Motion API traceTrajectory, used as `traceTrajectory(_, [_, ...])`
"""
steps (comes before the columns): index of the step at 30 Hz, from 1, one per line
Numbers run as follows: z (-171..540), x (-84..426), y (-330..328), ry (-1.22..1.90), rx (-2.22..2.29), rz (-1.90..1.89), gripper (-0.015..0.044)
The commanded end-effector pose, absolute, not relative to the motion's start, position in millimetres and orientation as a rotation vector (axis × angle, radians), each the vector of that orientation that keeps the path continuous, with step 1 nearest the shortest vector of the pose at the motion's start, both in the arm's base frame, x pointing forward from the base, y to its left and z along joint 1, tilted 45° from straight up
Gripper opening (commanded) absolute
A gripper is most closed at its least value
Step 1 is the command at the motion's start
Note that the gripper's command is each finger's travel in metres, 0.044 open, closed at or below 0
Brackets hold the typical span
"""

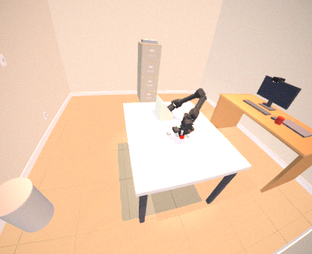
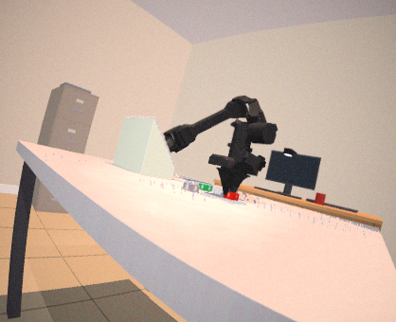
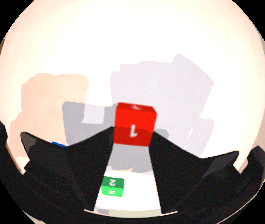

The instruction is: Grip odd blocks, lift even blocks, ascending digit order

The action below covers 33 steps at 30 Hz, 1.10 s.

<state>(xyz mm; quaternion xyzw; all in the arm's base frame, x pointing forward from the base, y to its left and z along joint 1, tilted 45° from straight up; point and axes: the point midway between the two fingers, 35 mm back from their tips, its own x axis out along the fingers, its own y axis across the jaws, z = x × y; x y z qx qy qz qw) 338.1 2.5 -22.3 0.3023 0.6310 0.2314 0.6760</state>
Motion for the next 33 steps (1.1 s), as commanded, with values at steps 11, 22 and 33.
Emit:
traceTrajectory(11, [-22,338,3,1.418,0.685,0.521,0.0400])
traceTrajectory(22, [3,335,-23,1.418,0.684,0.520,0.0400])
traceTrajectory(33, [61,327,-79,1.420,0.682,0.517,0.0120])
